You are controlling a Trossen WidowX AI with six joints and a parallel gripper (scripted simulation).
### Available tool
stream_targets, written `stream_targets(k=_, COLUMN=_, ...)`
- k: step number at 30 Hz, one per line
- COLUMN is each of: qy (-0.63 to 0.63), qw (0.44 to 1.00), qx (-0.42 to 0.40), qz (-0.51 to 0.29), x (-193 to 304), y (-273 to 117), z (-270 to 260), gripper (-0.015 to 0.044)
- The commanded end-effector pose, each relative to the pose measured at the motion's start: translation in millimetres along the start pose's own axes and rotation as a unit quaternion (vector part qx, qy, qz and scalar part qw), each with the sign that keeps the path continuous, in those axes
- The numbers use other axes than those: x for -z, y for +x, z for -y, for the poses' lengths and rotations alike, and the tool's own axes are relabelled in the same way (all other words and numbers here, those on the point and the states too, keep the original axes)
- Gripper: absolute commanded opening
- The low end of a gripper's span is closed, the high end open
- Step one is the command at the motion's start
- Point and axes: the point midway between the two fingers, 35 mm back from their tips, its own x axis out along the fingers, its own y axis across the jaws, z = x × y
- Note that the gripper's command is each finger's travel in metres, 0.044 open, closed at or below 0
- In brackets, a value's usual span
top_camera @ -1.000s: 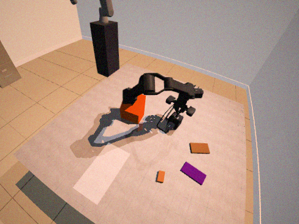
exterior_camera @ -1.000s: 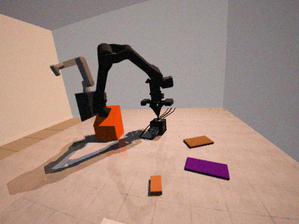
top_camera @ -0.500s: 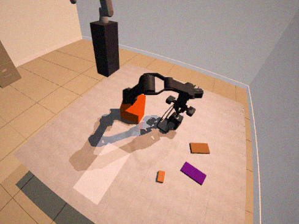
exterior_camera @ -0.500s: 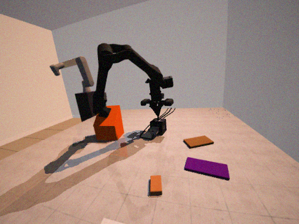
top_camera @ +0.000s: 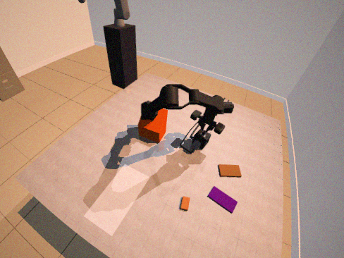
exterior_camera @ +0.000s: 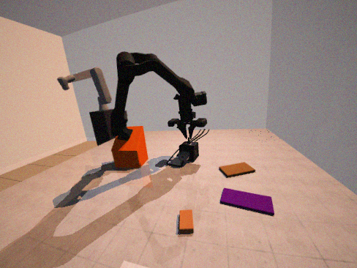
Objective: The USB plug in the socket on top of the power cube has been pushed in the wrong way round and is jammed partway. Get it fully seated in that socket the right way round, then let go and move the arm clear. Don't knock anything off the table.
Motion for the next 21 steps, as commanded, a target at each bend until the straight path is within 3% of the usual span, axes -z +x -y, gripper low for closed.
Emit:
stream_targets(k=1, qy=0.0, qw=1.0, qx=0.0, qz=0.0, x=0, y=0, z=0, gripper=0.0095)
stream_targets(k=21, qy=0.0, qw=1.0, qx=0.0, qz=0.0, x=-1, y=-11, z=0, gripper=0.0095)
